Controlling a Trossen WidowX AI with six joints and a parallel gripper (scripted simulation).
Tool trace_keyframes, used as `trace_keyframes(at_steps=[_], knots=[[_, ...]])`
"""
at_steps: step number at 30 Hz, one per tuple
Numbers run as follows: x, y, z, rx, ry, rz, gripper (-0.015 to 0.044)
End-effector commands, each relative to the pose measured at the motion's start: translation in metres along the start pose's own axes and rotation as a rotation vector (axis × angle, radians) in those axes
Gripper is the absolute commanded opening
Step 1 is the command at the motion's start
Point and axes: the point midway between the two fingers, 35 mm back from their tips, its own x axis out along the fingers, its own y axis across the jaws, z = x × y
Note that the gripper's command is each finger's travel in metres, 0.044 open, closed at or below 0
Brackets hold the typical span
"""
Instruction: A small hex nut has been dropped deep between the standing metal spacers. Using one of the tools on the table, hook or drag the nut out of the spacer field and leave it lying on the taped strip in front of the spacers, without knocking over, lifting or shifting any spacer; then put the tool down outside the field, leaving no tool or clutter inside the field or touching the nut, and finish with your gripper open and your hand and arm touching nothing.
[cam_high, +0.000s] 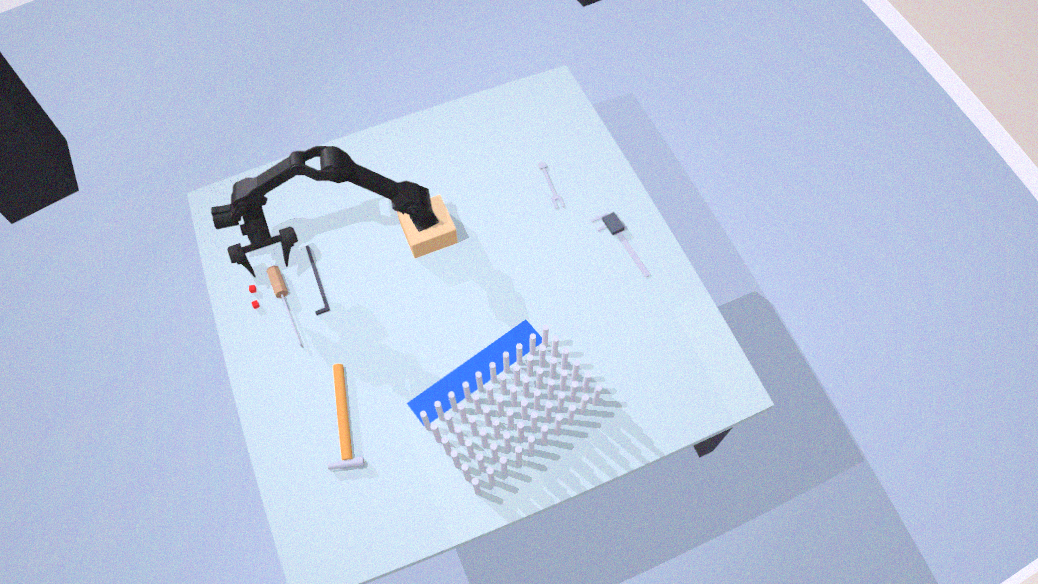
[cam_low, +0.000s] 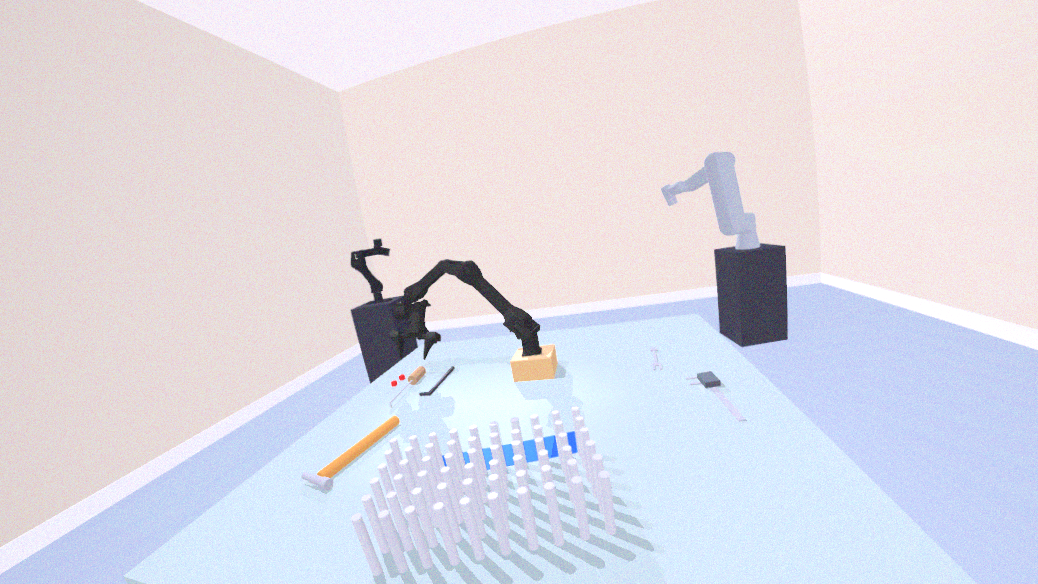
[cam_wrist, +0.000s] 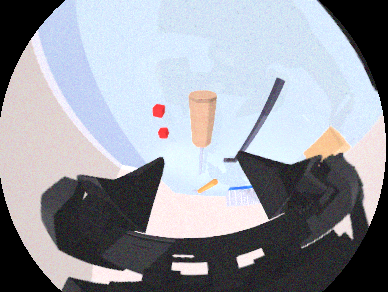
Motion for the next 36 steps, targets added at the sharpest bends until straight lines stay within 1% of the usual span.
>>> trace_keyframes(at_steps=[1, 3, 8, 12, 18, 29, 36], knots=[[0.0011, -0.0008, -0.0003, 0.003, 0.003, 0.001, 0.0440], [-0.0004, 0.0000, -0.0001, -0.008, -0.011, 0.017, 0.0440], [-0.0025, -0.0016, -0.0010, -0.056, -0.081, 0.121, 0.0440], [-0.0026, -0.0017, -0.0011, -0.058, -0.084, 0.125, 0.0440], [-0.0026, -0.0017, -0.0011, -0.058, -0.084, 0.125, 0.0282], [-0.0024, -0.0017, -0.0010, -0.058, -0.084, 0.125, 0.0280], [0.0067, -0.0024, 0.0043, -0.058, -0.084, 0.125, 0.0280]])
